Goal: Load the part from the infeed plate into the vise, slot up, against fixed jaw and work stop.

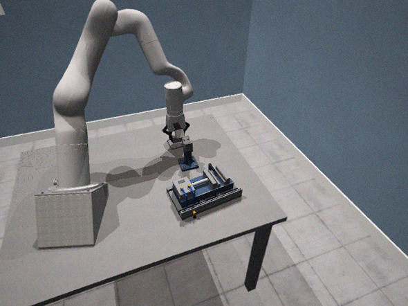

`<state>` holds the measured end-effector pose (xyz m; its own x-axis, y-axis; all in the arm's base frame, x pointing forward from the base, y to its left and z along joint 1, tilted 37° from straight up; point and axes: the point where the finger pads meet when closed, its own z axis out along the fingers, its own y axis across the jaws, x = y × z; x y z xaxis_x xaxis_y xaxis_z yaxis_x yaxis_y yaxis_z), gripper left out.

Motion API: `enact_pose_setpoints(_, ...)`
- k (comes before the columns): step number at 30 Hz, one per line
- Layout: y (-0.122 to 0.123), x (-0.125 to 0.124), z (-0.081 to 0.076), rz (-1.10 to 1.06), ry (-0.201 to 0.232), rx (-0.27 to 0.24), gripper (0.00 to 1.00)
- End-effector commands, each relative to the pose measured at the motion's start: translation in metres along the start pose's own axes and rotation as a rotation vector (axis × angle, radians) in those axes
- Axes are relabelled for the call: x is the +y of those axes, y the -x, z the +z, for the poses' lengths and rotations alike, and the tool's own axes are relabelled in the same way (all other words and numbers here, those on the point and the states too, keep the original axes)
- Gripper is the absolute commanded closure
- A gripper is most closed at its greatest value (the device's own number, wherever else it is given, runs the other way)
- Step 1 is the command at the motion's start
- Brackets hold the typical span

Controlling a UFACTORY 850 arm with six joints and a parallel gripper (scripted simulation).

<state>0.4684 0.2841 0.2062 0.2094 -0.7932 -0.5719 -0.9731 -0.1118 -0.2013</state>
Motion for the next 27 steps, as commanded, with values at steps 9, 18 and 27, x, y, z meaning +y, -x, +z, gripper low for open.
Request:
enact_pose_setpoints(9,0.0,-0.001,-0.027,0.0,-0.001,0.0,1.0)
enact_pose_setpoints(18,0.0,0.0,-0.059,0.0,-0.001,0.0,1.0)
enact_pose_setpoints(27,0.0,0.0,-0.087,0.0,-0.001,0.0,1.0)
